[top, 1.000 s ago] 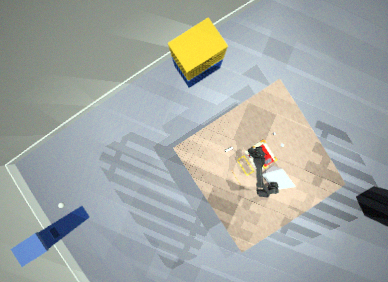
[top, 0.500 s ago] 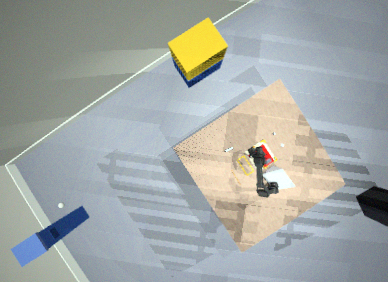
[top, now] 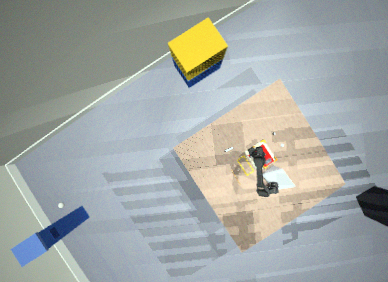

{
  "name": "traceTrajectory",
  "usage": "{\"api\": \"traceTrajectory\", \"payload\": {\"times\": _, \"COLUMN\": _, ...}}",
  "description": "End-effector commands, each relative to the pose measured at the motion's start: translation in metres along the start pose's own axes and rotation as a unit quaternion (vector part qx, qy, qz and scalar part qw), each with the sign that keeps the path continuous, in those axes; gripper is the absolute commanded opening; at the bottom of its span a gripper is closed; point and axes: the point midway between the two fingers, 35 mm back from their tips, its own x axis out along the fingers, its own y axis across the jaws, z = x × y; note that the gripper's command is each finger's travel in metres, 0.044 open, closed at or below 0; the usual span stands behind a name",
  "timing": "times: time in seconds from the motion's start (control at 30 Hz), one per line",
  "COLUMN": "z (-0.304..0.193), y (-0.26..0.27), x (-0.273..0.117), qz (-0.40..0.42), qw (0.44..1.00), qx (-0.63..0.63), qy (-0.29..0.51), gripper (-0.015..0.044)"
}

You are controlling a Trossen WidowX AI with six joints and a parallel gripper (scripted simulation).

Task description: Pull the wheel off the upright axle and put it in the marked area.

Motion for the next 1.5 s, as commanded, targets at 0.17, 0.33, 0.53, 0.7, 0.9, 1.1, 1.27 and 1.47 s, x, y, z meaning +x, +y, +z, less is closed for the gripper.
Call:
{"api": "traceTrajectory", "payload": {"times": 0.17, "z": 0.001, "y": 0.0, "x": -0.006, "qz": 0.003, "qw": 1.0, "qx": 0.0, "qy": -0.002, "gripper": 0.0}}
{"api": "traceTrajectory", "payload": {"times": 0.33, "z": 0.001, "y": 0.0, "x": -0.008, "qz": 0.003, "qw": 1.0, "qx": 0.0, "qy": -0.002, "gripper": 0.0}}
{"api": "traceTrajectory", "payload": {"times": 0.53, "z": 0.001, "y": 0.0, "x": -0.01, "qz": 0.003, "qw": 1.0, "qx": 0.0, "qy": -0.002, "gripper": 0.0}}
{"api": "traceTrajectory", "payload": {"times": 0.7, "z": 0.001, "y": 0.0, "x": -0.012, "qz": 0.003, "qw": 1.0, "qx": 0.0, "qy": -0.001, "gripper": 0.0}}
{"api": "traceTrajectory", "payload": {"times": 0.9, "z": 0.001, "y": 0.0, "x": -0.014, "qz": 0.004, "qw": 1.0, "qx": 0.0, "qy": -0.001, "gripper": 0.0}}
{"api": "traceTrajectory", "payload": {"times": 1.1, "z": 0.001, "y": 0.0, "x": -0.016, "qz": 0.004, "qw": 1.0, "qx": 0.0, "qy": -0.001, "gripper": 0.0}}
{"api": "traceTrajectory", "payload": {"times": 1.27, "z": 0.001, "y": 0.0, "x": -0.017, "qz": 0.004, "qw": 1.0, "qx": 0.0, "qy": -0.001, "gripper": 0.0}}
{"api": "traceTrajectory", "payload": {"times": 1.47, "z": 0.001, "y": 0.0, "x": -0.019, "qz": 0.004, "qw": 1.0, "qx": 0.001, "qy": -0.001, "gripper": 0.0}}
